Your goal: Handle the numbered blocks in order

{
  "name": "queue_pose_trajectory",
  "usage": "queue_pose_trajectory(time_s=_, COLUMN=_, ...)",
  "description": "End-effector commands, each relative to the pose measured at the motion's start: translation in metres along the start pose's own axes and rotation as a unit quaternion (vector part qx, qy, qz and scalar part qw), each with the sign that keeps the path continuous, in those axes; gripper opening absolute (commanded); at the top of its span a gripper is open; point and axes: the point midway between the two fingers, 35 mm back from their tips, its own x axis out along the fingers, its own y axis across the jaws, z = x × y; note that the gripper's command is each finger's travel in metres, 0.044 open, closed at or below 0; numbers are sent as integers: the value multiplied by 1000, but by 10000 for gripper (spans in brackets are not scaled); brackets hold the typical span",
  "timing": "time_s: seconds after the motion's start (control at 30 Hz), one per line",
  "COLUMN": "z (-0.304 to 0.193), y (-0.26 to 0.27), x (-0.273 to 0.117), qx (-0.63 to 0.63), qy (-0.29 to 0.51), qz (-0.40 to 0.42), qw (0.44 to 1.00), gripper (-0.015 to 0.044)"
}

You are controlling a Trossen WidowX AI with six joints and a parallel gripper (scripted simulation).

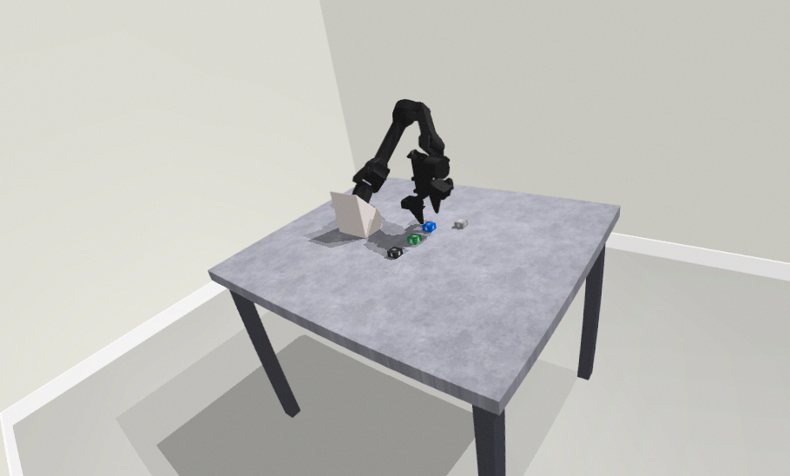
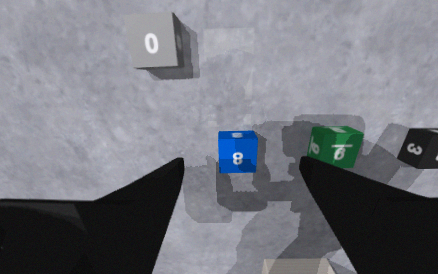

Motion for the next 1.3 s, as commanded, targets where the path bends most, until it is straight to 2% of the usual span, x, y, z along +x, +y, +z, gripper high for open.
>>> queue_pose_trajectory(time_s=0.0, z=5, y=-1, x=-26, qx=-4, qy=-3, qz=-6, qw=1000, gripper=321)
queue_pose_trajectory(time_s=0.13, z=2, y=0, x=-81, qx=-4, qy=-2, qz=-4, qw=1000, gripper=216)
queue_pose_trajectory(time_s=0.27, z=1, y=0, x=-84, qx=-4, qy=-2, qz=-4, qw=1000, gripper=120)
queue_pose_trajectory(time_s=0.63, z=2, y=-2, x=-84, qx=-4, qy=-2, qz=-4, qw=1000, gripper=120)
queue_pose_trajectory(time_s=0.87, z=-4, y=-92, x=-85, qx=-4, qy=-3, qz=-7, qw=1000, gripper=120)
queue_pose_trajectory(time_s=1.07, z=-5, y=-95, x=-85, qx=-4, qy=-2, qz=-7, qw=1000, gripper=120)
queue_pose_trajectory(time_s=1.13, z=-4, y=-96, x=-74, qx=-4, qy=-1, qz=-8, qw=1000, gripper=172)
queue_pose_trajectory(time_s=1.27, z=-4, y=-96, x=-14, qx=-4, qy=-1, qz=-7, qw=1000, gripper=278)
